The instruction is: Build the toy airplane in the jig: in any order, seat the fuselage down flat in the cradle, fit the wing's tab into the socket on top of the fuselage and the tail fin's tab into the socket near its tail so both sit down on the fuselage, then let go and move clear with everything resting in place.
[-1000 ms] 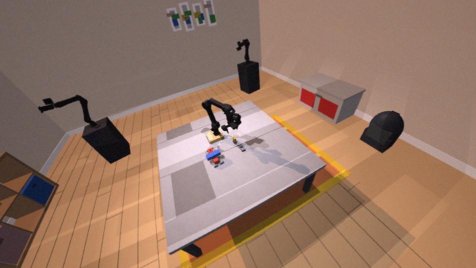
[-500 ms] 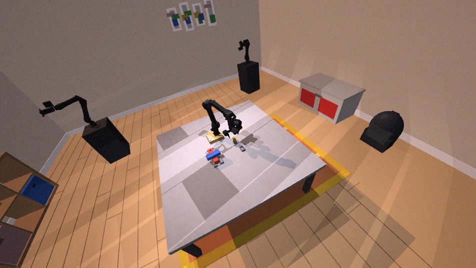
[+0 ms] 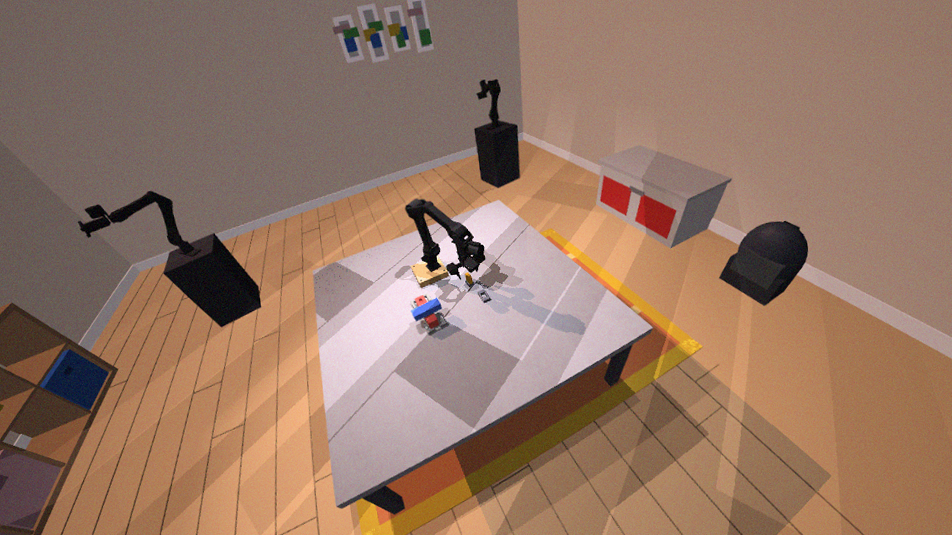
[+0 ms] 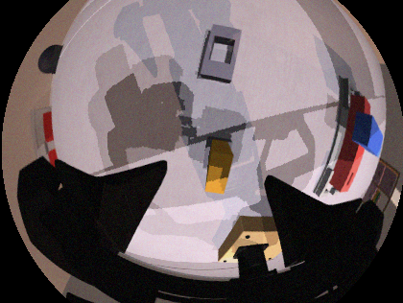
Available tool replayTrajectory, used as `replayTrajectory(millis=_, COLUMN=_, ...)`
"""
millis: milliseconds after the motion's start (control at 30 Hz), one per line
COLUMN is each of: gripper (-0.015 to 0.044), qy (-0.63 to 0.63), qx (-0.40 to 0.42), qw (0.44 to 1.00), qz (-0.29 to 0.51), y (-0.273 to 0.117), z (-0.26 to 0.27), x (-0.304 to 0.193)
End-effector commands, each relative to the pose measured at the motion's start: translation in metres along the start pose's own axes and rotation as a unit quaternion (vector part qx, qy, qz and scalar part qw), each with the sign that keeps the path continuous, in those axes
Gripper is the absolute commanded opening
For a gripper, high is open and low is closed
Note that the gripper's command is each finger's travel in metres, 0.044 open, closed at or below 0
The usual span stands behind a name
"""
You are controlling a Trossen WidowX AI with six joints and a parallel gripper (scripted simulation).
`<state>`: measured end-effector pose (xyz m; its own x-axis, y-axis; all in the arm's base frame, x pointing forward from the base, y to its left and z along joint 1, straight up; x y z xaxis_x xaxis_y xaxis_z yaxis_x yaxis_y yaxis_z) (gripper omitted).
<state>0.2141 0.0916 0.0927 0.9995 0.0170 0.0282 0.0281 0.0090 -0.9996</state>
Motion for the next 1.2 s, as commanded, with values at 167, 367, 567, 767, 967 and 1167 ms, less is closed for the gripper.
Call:
replayTrajectory(millis=167, gripper=0.044, qy=0.002, qx=0.0, qw=1.0, qz=0.003, y=0.016, z=0.0, x=-0.001)
replayTrajectory(millis=367, gripper=0.044, qy=0.002, qx=0.0, qw=1.0, qz=0.003, y=0.025, z=0.0, x=-0.001)
replayTrajectory(millis=567, gripper=0.044, qy=0.002, qx=0.0, qw=1.0, qz=0.003, y=0.035, z=0.0, x=-0.002)
replayTrajectory(millis=767, gripper=0.0387, qy=0.002, qx=0.0, qw=1.0, qz=0.003, y=0.038, z=-0.001, x=-0.002)
replayTrajectory(millis=967, gripper=0.023, qy=0.002, qx=0.0, qw=1.0, qz=0.003, y=0.038, z=-0.001, x=-0.002)
replayTrajectory(millis=1167, gripper=0.0072, qy=0.002, qx=0.0, qw=1.0, qz=0.003, y=0.038, z=-0.001, x=-0.002)
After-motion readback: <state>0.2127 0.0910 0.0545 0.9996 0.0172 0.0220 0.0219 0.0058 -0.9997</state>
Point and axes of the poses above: the point midway between the two fingers, 35 mm back from their tips, its own y axis out along the fingers, its own z axis across the jaws, x = y × z, the point moved 3 cm from there along -y, back along the fingers, and after that the axes turned 7 degrees about -y, right-handed, at the moved point
